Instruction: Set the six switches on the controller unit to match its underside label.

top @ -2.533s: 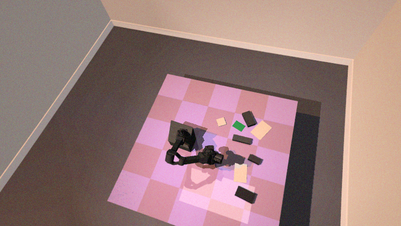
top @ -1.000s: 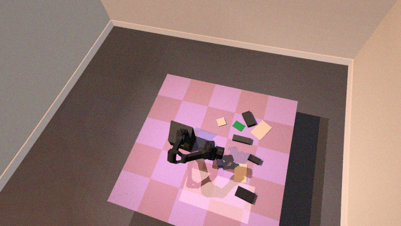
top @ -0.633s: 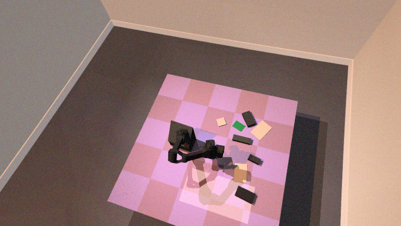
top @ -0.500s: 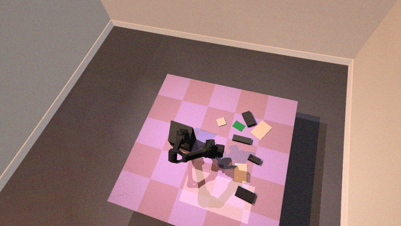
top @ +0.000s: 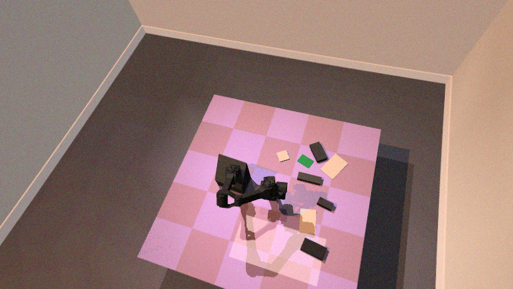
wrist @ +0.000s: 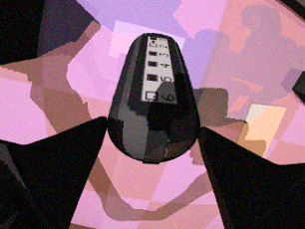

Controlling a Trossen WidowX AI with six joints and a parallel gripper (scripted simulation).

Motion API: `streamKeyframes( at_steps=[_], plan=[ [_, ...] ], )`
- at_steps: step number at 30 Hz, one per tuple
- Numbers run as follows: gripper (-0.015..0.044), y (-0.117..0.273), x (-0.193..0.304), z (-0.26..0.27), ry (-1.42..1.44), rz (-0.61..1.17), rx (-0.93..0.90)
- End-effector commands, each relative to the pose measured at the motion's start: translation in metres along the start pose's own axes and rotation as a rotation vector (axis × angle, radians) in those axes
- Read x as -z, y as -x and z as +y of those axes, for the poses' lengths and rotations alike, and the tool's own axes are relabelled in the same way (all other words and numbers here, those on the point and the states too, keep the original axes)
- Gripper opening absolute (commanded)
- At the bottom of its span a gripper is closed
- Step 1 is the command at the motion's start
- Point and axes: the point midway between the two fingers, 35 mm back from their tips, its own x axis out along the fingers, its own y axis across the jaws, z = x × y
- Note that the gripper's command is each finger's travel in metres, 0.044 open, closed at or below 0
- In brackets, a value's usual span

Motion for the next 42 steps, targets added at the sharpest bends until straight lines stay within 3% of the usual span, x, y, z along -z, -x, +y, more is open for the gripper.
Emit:
streamKeyframes(
  at_steps=[1,42],
  plan=[
    [0.0336,-0.001,-0.006,0.001,-0.002,-0.013,-0.005],
    [0.0338,0.003,-0.047,0.001,-0.002,-0.015,-0.004]
  ],
)
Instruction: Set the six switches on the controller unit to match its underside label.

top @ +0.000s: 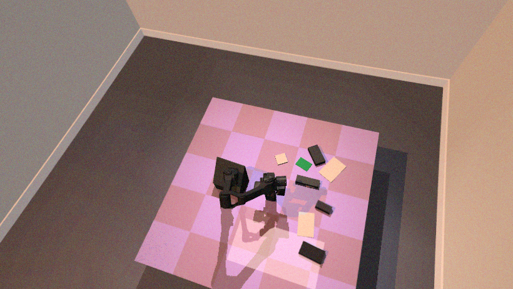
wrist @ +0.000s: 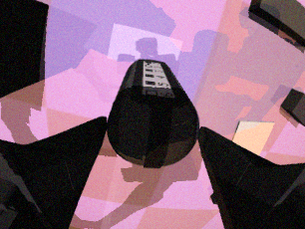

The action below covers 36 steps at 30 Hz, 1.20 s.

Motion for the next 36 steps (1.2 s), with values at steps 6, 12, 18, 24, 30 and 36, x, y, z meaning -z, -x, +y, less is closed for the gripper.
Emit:
streamKeyframes(
  at_steps=[6,12,18,24,30,36],
  plan=[
    [0.0338,-0.004,-0.010,0.002,-0.004,-0.009,-0.013],
    [0.0338,-0.004,-0.015,0.002,-0.004,-0.010,-0.013],
    [0.0338,-0.004,-0.020,0.002,-0.004,-0.010,-0.013],
    [0.0338,-0.004,-0.025,0.002,-0.004,-0.010,-0.013],
    [0.0338,-0.005,-0.030,0.002,-0.004,-0.010,-0.013],
    [0.0338,-0.005,-0.034,0.002,-0.004,-0.010,-0.013]
  ],
)
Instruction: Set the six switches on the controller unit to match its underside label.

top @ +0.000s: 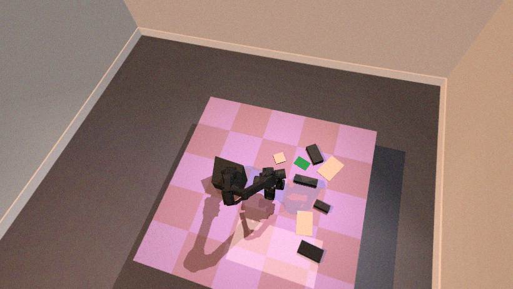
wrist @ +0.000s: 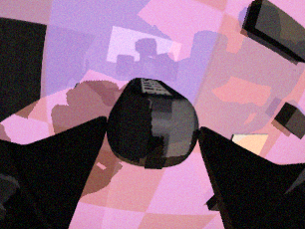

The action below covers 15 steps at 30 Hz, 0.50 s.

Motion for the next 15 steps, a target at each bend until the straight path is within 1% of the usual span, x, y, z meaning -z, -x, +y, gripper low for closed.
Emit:
streamKeyframes(
  at_steps=[1,15],
  plan=[
    [0.0338,-0.005,-0.004,0.003,-0.005,-0.005,-0.017],
    [0.0338,-0.007,-0.015,0.003,-0.005,-0.005,-0.017]
  ],
)
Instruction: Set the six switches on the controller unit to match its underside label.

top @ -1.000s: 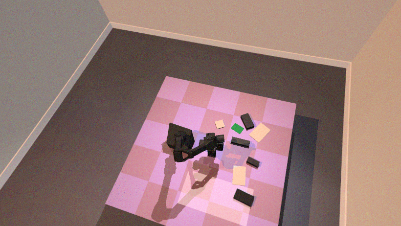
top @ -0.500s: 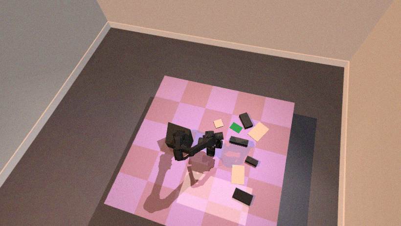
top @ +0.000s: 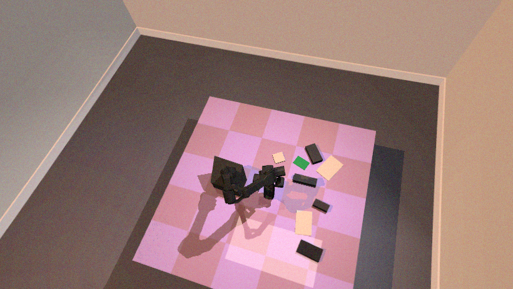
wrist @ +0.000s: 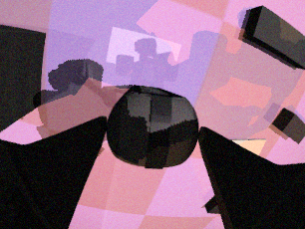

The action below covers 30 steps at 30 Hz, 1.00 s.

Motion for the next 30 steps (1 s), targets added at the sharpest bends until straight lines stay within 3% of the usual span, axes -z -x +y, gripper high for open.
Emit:
streamKeyframes(
  at_steps=[1,30],
  plan=[
    [0.0338,-0.005,-0.003,0.003,-0.006,-0.004,-0.018],
    [0.0338,-0.011,-0.026,0.003,-0.006,-0.004,-0.018]
  ],
)
